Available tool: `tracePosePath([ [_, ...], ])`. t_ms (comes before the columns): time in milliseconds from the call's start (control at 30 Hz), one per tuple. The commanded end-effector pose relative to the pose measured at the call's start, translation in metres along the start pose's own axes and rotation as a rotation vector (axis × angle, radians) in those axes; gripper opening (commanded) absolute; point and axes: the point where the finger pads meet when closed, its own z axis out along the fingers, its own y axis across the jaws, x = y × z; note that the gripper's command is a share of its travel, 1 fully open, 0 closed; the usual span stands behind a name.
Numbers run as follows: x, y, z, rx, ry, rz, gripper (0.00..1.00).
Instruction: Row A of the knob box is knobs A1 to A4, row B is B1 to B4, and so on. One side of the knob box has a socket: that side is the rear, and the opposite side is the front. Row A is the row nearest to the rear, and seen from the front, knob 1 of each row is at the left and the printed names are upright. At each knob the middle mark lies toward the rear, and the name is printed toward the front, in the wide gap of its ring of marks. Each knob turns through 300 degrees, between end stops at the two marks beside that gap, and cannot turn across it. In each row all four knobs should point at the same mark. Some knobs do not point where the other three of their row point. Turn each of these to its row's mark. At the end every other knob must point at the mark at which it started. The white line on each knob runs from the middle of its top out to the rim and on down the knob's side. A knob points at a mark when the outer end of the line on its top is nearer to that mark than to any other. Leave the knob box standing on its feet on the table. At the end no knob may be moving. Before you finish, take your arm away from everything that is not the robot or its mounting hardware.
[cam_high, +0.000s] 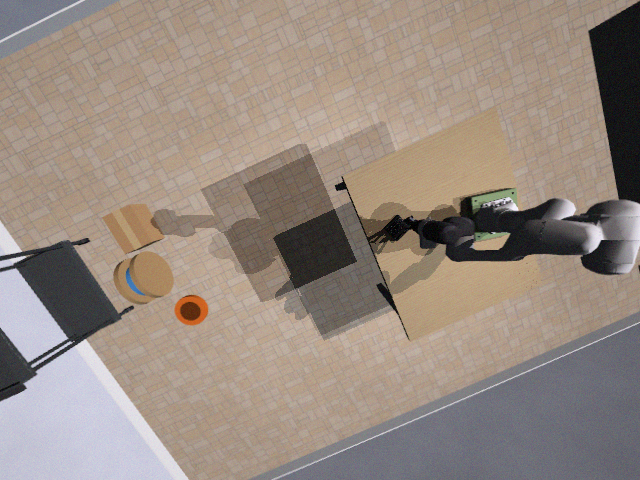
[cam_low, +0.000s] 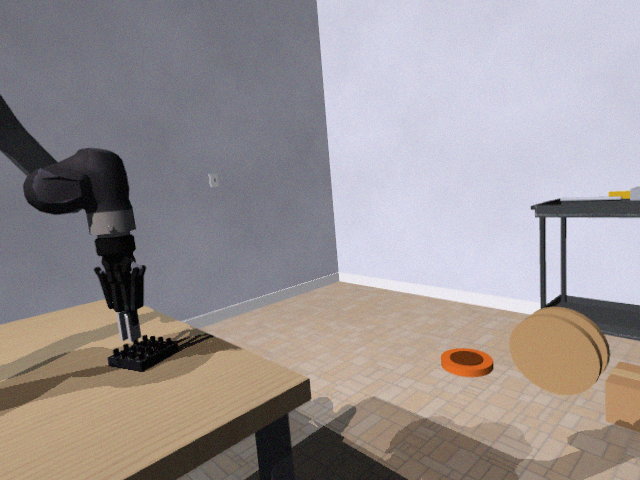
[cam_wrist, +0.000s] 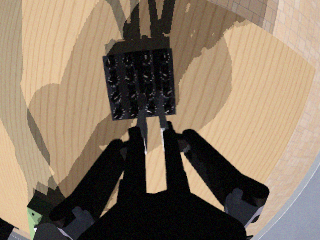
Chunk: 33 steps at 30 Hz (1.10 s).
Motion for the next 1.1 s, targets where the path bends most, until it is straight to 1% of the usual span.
tracePosePath([
  [0,-0.0007,-0.0001,-0.0006,0.002,0.000,-0.007,0.12],
  [100,-0.0007,-0.0001,-0.0008,0.002,0.000,0.019,0.12],
  [200,-0.0007,0.0000,-0.0015,0.002,0.000,0.118,0.12],
  [267,-0.0007,0.0000,-0.0015,0.002,0.000,0.118,0.12],
  [333,-0.0006,0.0001,-0.0022,0.002,0.000,0.210,0.12],
  [767,-0.0006,0.0002,-0.0036,0.001,0.000,0.413,0.12],
  [833,-0.0006,0.0002,-0.0036,0.001,0.000,0.413,0.12],
  [867,-0.0006,0.0003,-0.0039,0.001,0.000,0.453,0.12],
  [1067,-0.0005,0.0003,-0.0045,0.001,0.000,0.541,0.12],
])
